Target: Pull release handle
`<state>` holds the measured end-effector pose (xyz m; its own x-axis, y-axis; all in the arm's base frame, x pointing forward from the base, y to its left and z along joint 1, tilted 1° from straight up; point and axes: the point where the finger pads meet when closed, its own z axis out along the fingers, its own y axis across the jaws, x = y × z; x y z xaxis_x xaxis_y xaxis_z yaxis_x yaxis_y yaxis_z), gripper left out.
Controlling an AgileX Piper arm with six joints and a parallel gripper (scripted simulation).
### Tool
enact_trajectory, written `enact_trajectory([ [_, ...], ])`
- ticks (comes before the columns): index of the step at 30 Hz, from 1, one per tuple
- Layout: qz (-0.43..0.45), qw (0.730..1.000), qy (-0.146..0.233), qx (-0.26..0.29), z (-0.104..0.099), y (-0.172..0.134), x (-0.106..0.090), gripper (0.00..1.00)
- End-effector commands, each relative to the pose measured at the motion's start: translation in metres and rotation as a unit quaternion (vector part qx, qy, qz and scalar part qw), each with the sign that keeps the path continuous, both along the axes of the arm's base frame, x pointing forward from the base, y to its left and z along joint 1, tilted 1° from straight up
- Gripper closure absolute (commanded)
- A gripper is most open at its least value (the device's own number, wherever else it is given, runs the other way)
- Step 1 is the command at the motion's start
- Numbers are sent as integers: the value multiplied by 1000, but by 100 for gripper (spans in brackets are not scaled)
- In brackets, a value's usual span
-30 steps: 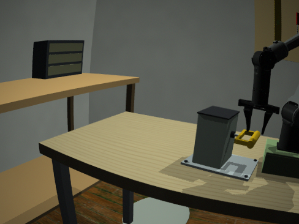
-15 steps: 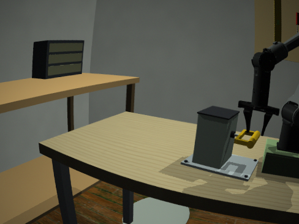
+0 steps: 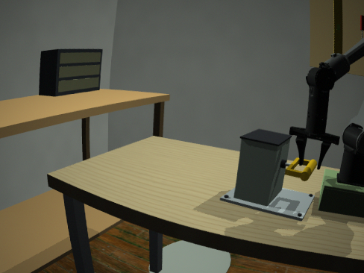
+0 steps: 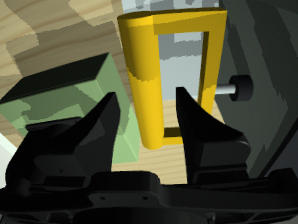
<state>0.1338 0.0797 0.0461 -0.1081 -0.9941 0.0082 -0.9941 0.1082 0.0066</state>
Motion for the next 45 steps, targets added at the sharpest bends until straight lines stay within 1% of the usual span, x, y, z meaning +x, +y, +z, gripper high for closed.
enact_trajectory([
  [1,-1,1000,2,-1,-2,0,0,33],
  [20,-1,1000,1,-1,-13,0,0,33],
  [45,-1,1000,1,0,-14,0,0,33],
])
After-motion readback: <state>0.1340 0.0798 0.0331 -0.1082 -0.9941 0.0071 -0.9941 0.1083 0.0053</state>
